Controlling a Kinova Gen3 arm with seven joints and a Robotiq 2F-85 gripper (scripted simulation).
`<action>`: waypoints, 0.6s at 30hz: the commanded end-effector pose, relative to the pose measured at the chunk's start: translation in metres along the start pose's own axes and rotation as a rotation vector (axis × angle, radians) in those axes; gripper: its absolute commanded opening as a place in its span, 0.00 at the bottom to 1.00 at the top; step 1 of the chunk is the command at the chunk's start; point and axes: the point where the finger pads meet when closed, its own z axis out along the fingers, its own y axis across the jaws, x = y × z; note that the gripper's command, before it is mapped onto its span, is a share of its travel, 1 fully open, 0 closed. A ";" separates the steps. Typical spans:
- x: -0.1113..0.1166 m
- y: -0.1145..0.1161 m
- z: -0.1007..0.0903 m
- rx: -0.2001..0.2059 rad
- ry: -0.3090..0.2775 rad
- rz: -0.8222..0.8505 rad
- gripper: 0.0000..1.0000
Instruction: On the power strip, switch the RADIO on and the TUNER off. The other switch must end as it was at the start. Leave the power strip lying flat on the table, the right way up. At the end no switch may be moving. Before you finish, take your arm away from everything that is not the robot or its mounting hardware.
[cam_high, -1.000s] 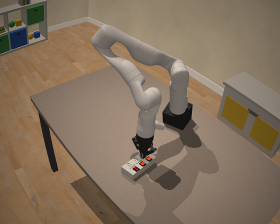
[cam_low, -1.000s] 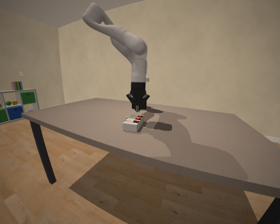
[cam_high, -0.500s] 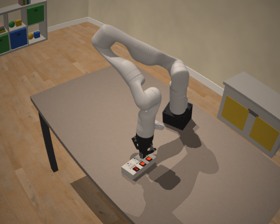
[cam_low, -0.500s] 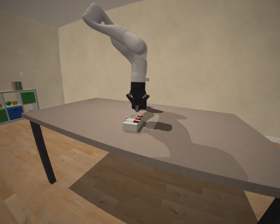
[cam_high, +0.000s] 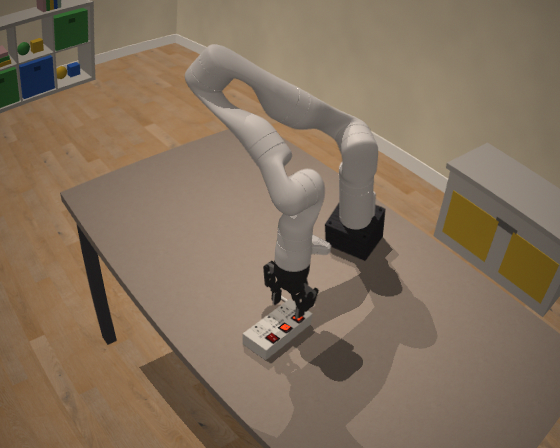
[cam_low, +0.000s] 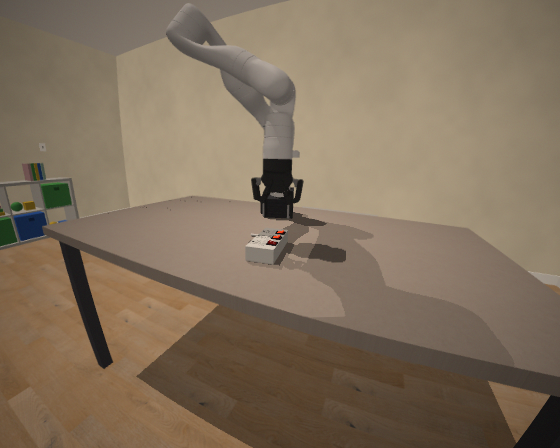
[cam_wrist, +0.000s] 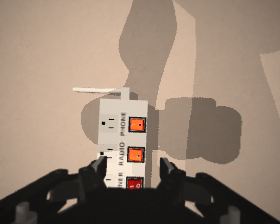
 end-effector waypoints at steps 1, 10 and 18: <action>-0.004 -0.003 -0.010 0.006 -0.011 0.007 1.00; -0.003 -0.003 -0.041 0.006 -0.011 0.007 1.00; -0.003 -0.003 -0.075 0.006 -0.011 0.007 1.00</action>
